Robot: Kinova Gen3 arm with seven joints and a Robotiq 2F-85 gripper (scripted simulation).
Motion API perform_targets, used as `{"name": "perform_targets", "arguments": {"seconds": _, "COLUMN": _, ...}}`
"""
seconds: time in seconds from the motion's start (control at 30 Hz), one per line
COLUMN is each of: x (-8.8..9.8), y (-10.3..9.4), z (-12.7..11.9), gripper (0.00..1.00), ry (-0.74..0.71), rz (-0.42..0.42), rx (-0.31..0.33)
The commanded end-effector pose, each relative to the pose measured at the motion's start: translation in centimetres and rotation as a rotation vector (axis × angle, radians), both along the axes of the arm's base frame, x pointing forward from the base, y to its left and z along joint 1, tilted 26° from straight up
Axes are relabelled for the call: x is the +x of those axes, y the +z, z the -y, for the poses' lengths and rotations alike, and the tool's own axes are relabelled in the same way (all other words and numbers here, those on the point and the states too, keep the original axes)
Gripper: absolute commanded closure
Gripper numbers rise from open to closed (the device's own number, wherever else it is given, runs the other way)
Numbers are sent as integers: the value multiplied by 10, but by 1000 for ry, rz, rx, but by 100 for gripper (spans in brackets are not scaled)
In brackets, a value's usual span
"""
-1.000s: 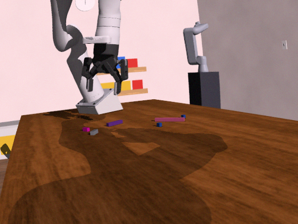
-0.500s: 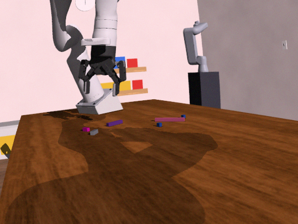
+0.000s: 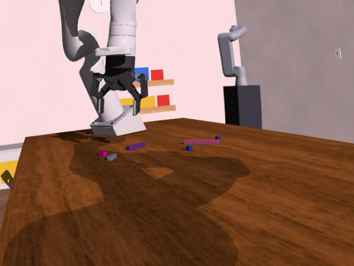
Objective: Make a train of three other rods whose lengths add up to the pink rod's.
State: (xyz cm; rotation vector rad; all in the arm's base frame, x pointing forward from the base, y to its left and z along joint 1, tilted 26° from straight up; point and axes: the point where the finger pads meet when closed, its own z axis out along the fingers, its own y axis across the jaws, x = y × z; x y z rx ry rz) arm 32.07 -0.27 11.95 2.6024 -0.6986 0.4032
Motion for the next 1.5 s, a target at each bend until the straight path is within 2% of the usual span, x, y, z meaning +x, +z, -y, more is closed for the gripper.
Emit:
{"name": "perform_targets", "arguments": {"seconds": 0.0, "x": 0, "y": 0, "z": 0, "gripper": 0, "ry": 0, "rz": 1, "rx": 1}}
{"name": "perform_targets", "arguments": {"seconds": 0.03, "x": -1, "y": -1, "z": 2, "gripper": 0, "ry": 44, "rz": -12, "rx": -2}}
{"name": "perform_targets", "arguments": {"seconds": 0.2, "x": -1, "y": -1, "z": 2, "gripper": 0, "ry": 44, "rz": -12, "rx": -2}}
{"name": "perform_targets", "arguments": {"seconds": 0.23, "x": -2, "y": -2, "z": 4, "gripper": 0, "ry": 86, "rz": -25, "rx": -5}}
{"name": "perform_targets", "arguments": {"seconds": 0.4, "x": -2, "y": -2, "z": 4, "gripper": 0, "ry": 86, "rz": -25, "rx": -5}}
{"name": "perform_targets", "arguments": {"seconds": 0.43, "x": -3, "y": -3, "z": 6, "gripper": 0, "ry": 127, "rz": -38, "rx": -8}}
{"name": "perform_targets", "arguments": {"seconds": 1.47, "x": -11, "y": -8, "z": 12, "gripper": 0, "ry": 305, "rz": -97, "rx": -19}}
